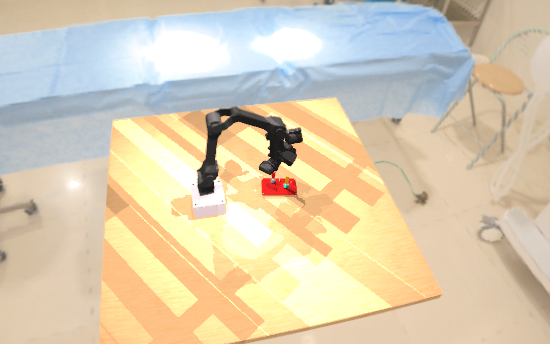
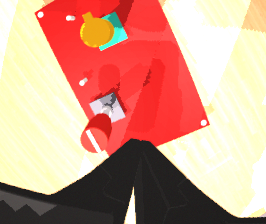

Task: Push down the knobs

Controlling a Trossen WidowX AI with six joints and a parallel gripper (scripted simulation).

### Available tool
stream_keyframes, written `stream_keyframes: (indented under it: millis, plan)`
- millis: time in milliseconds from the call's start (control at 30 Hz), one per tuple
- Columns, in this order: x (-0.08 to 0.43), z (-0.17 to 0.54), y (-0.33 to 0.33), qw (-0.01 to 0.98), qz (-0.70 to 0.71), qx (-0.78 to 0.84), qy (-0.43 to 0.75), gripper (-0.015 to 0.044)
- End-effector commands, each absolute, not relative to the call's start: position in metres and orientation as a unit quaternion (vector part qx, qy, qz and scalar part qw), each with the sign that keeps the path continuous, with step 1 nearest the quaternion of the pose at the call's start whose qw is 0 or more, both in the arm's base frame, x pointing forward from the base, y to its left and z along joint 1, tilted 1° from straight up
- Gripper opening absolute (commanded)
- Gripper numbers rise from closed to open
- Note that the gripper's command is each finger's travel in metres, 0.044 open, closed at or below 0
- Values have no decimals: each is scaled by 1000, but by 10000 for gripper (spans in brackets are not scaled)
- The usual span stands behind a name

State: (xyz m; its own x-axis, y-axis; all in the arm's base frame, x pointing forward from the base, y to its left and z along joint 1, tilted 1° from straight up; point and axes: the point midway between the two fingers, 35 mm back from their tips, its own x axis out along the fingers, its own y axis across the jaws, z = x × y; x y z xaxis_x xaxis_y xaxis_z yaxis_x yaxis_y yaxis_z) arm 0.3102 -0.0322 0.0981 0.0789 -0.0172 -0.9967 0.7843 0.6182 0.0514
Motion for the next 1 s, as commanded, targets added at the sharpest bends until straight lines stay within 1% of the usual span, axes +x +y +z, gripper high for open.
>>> stream_keyframes:
  millis: [0,167,300,967]
  plan:
    - [317,98,1,668,-264,273,640,0]
    - [317,98,2,668,-262,272,641,0]
    - [318,78,2,668,-262,272,641,0]
    - [318,59,2,668,-262,272,641,0]
